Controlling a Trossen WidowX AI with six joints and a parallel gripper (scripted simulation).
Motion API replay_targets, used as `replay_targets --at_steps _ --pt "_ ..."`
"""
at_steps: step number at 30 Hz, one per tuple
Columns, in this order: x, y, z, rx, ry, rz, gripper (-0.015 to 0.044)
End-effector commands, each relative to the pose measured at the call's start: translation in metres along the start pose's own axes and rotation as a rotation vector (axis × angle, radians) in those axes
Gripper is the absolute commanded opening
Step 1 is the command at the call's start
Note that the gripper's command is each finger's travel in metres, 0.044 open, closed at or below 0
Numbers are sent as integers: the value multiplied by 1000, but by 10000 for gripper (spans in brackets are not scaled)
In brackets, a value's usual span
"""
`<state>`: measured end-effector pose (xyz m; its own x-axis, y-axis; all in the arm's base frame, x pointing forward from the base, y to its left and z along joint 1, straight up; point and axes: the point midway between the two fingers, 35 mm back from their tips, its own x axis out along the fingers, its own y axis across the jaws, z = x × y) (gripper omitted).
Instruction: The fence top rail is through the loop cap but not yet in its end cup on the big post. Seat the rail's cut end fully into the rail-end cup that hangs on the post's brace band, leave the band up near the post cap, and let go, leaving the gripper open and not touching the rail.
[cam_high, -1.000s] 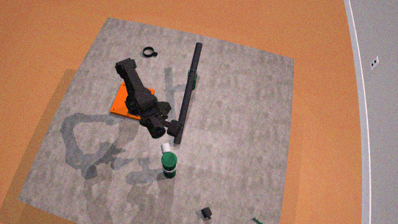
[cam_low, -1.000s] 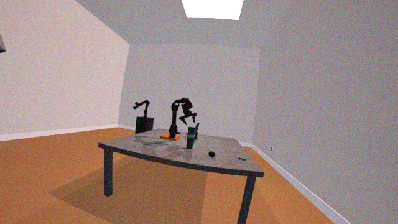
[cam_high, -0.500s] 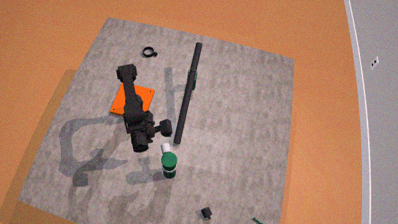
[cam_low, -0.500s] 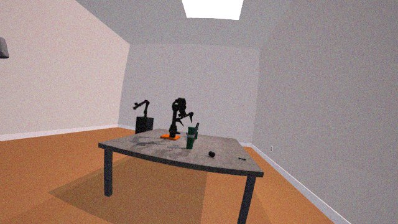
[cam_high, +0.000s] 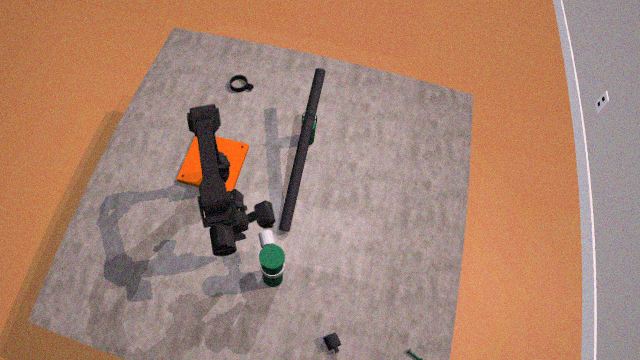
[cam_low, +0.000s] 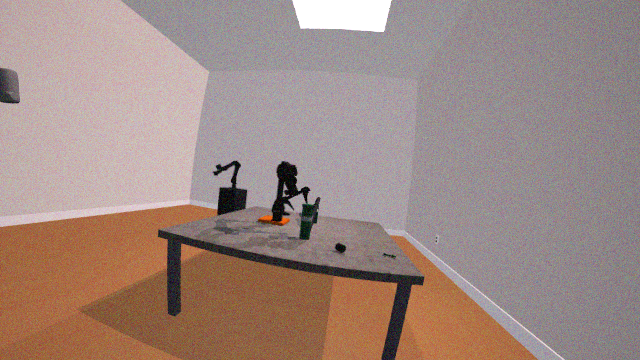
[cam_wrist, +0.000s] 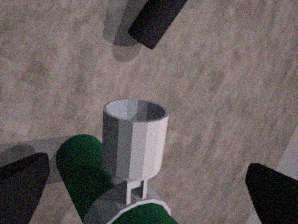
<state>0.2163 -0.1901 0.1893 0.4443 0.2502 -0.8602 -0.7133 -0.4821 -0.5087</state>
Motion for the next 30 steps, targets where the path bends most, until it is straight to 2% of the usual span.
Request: replay_targets --at_steps 1,30 --pt "17 10 3 -8 2 -2 440" --pt "57 10 1 -15 -12 5 440"
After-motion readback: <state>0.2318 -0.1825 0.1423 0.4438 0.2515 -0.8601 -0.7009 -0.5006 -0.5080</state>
